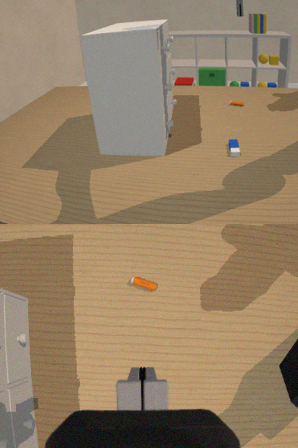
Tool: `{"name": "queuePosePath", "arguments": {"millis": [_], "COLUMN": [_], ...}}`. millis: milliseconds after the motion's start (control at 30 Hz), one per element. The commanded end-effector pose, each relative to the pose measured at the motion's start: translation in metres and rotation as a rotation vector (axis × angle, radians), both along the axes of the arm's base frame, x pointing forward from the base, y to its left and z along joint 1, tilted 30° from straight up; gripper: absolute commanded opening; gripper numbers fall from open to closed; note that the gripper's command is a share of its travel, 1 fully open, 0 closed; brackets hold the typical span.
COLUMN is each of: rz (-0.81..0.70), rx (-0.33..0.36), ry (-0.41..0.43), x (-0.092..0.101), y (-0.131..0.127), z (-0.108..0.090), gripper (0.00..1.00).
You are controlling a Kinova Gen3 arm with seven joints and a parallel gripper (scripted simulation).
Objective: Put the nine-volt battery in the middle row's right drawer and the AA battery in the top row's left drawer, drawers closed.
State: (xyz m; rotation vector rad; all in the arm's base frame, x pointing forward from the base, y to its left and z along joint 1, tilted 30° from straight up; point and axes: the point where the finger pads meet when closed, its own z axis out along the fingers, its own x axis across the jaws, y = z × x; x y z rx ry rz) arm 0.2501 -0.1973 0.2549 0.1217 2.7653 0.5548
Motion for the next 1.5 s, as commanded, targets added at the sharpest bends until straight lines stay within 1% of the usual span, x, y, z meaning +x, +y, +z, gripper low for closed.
{"name": "queuePosePath", "arguments": {"millis": [0,400,467,933,967,1033,1467], "rz": [-0.063,-0.467,-0.467,-0.867,-0.892,-0.892,-1.15], "rx": [0.01,0.161,0.161,0.316,0.326,0.326,0.43], "ry": [0.031,0.188,0.188,0.34,0.35,0.35,0.448], "x": [-0.001,-0.005,-0.005,-0.004,-0.004,-0.004,0.001], "y": [0.002,0.023,0.023,0.051,0.053,0.053,0.074], "z": [0.006,0.031,0.031,0.057,0.059,0.059,0.077], "gripper": [0.0,0.0,0.0,0.0,0.0,0.0,0.0]}}
